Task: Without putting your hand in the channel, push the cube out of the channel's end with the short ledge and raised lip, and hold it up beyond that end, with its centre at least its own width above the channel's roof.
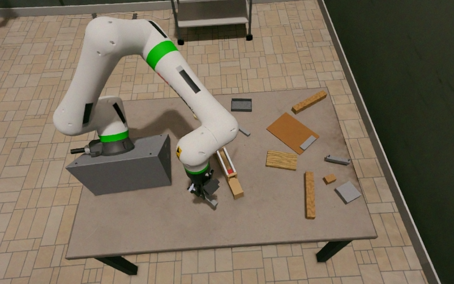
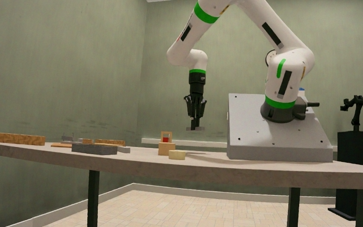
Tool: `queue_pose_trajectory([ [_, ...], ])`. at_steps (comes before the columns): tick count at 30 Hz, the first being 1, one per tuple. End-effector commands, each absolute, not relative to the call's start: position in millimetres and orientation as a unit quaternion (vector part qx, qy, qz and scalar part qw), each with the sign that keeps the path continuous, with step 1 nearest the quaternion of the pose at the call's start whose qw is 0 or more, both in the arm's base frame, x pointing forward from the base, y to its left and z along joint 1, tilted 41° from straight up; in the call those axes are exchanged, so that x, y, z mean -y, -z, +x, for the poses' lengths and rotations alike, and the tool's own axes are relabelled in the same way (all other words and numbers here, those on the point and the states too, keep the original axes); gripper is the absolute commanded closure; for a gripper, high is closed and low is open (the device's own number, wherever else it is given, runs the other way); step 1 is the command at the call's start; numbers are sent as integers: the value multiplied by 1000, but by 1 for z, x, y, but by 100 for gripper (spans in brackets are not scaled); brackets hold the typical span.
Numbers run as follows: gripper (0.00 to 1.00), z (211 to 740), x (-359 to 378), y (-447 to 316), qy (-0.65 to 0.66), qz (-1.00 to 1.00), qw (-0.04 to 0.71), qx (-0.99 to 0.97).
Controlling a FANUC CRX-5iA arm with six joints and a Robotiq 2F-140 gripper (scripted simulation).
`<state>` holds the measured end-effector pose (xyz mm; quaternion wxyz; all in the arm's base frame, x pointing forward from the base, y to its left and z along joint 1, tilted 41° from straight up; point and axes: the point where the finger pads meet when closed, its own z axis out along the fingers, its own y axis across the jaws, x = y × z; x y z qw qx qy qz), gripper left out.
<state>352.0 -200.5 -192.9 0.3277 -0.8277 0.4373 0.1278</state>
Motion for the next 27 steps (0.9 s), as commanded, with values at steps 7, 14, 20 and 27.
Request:
queue_pose_trajectory([
  [7, 90, 352, 201, 193, -127, -828, 327, -437],
  [14, 90, 352, 201, 193, -127, -828, 327, -437],
  [20, 90, 352, 201, 193, -127, -828, 327, -437],
  [27, 90, 359, 196, 186, -129, -825, 325, -444],
])
